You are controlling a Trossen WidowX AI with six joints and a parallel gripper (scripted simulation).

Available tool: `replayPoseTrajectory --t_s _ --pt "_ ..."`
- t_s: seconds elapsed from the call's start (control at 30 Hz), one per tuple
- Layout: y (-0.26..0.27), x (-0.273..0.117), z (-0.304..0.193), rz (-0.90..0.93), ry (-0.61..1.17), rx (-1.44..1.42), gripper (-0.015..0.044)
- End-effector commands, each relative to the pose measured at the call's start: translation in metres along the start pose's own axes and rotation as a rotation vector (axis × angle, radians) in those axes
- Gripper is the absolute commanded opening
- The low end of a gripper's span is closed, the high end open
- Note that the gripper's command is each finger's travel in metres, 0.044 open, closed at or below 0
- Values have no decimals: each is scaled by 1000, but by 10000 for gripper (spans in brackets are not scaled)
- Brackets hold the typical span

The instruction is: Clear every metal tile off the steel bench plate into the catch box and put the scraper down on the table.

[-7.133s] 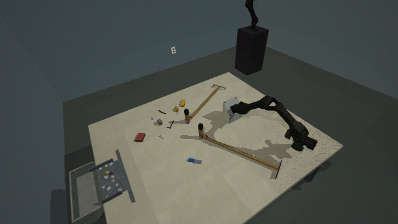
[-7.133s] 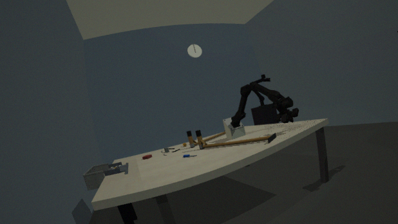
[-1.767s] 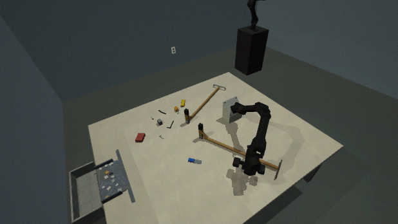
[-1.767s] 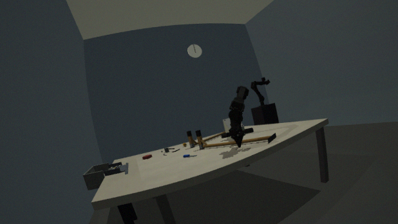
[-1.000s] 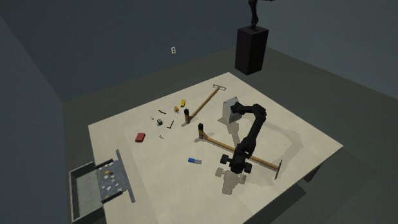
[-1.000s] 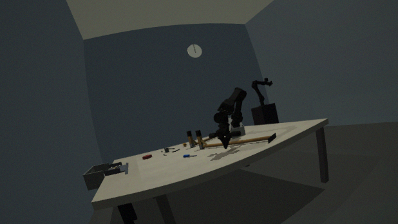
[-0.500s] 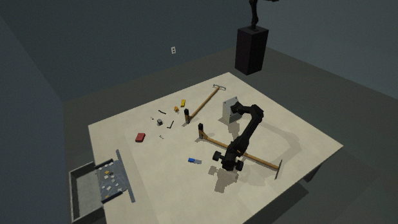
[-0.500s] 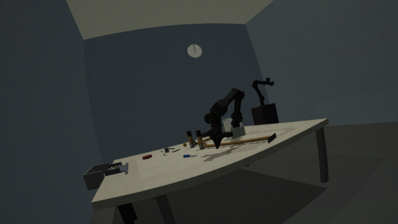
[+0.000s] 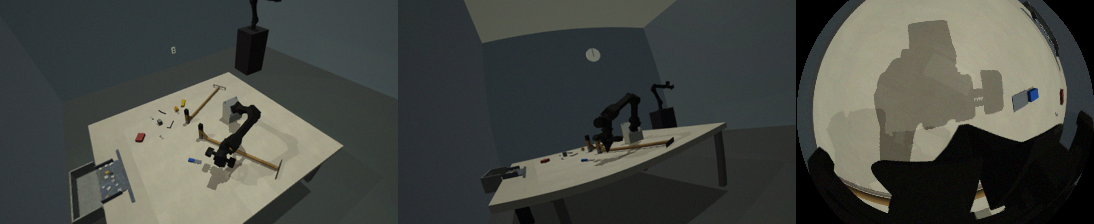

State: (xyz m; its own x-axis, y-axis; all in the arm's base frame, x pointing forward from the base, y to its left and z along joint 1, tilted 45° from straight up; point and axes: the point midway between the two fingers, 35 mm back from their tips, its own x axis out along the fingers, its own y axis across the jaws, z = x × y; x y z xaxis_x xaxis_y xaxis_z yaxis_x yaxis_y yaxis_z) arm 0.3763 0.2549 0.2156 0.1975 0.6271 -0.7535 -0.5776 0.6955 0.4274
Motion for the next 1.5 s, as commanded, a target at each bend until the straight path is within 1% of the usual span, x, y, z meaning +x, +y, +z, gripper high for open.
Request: replayPoseTrajectory --t_s 0.0,0.73,1.47 --pt "-15 0 -1 -8 9 5 0" --pt "-91 -9 -12 -61 35 44 0" --pt "-163 -25 -33 -96 57 90 0"
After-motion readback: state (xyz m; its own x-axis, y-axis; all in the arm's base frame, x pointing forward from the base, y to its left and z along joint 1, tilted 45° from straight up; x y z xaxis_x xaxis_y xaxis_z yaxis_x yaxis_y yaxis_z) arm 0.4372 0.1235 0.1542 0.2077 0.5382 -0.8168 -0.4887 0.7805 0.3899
